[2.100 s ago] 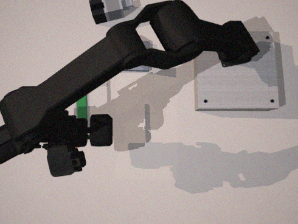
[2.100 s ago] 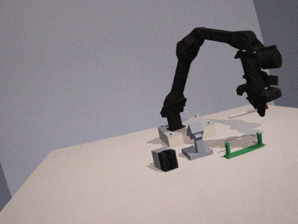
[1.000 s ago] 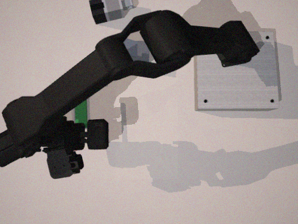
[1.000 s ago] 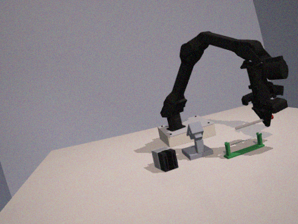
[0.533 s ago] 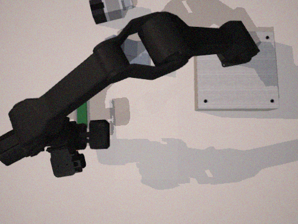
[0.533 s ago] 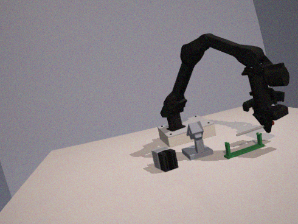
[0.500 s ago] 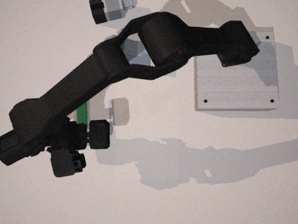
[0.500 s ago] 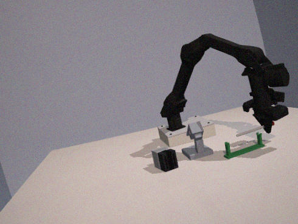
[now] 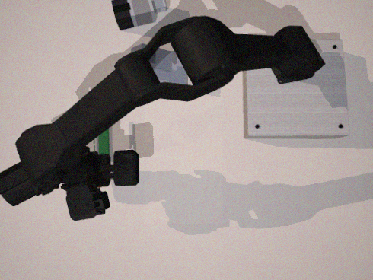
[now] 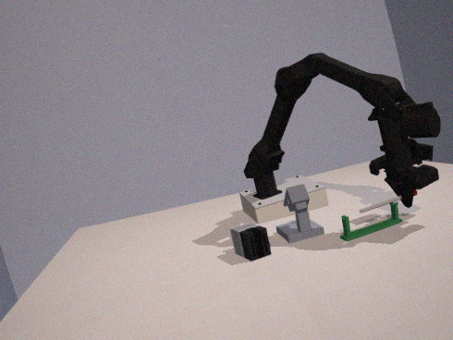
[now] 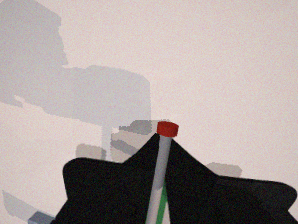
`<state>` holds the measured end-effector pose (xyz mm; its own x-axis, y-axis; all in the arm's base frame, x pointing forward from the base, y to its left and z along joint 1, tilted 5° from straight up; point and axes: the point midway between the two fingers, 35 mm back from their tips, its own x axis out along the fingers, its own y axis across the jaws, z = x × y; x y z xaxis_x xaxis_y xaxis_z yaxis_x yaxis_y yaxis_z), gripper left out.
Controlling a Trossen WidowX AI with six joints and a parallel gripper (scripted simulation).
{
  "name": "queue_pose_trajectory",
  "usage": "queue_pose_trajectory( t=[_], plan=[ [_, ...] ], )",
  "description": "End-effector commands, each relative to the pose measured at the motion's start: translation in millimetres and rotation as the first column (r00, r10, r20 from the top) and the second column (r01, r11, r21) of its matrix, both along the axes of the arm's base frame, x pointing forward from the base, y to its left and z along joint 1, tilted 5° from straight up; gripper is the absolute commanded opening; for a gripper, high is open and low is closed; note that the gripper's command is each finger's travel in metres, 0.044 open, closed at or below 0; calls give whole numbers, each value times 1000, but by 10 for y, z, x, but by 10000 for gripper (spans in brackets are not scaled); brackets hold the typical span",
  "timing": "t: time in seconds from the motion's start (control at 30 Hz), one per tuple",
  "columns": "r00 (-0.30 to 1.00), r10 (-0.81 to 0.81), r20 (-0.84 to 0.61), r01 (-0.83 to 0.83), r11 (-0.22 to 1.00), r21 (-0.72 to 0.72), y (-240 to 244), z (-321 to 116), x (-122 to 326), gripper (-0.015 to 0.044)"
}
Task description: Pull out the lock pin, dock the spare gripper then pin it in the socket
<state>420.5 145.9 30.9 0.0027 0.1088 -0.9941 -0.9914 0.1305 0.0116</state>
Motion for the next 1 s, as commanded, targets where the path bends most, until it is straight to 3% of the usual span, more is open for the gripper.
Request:
queue_pose_trajectory(
  t=[0.0, 0.47, 0.73, 0.97],
  plan=[
    [1000, 4, 2, -4, 1000, 0, -1, -5, 3, 0],
    [1000, 4, 2, -4, 1000, 0, -1, -5, 3, 0],
    [1000, 0, 0, 0, 1000, 0, 0, -2, 0, 200],
    [1000, 0, 0, 0, 1000, 0, 5, 99, -10, 200]
  ],
)
